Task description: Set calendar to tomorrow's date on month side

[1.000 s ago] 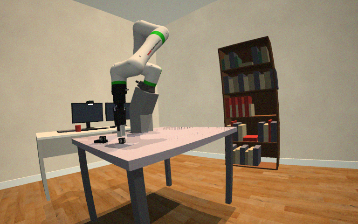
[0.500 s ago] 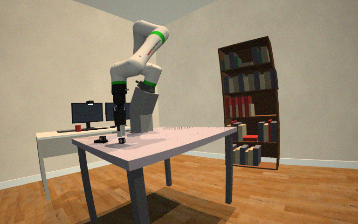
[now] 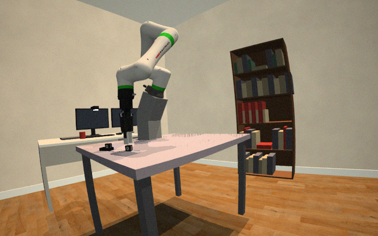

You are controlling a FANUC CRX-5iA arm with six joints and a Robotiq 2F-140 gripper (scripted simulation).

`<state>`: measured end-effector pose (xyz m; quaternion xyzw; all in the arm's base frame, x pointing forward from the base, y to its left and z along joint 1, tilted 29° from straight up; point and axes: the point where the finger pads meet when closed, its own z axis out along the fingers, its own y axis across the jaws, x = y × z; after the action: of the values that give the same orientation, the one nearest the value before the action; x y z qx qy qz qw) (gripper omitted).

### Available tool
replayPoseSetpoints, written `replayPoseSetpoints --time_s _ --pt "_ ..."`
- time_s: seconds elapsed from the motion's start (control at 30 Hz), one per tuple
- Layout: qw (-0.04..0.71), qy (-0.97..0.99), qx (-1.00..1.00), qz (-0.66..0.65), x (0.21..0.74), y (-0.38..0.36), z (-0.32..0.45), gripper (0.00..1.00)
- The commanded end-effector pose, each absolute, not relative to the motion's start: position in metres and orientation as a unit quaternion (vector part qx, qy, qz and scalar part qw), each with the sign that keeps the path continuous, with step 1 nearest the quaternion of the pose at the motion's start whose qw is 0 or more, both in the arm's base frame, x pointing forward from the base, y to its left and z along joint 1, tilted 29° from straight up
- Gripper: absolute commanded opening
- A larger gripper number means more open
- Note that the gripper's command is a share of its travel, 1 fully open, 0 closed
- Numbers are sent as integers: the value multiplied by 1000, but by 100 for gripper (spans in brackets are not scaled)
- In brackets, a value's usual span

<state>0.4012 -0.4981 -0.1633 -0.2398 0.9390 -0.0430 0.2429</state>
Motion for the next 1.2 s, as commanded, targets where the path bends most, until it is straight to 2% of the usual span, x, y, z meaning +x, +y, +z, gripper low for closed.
replayPoseSetpoints --time_s 0.0,0.9,1.17 --pt "243 939 -240 -43 401 -498 -163 36" --pt "241 939 -240 -43 382 -500 -129 36" --pt "190 952 -235 -44 375 -496 -134 36"
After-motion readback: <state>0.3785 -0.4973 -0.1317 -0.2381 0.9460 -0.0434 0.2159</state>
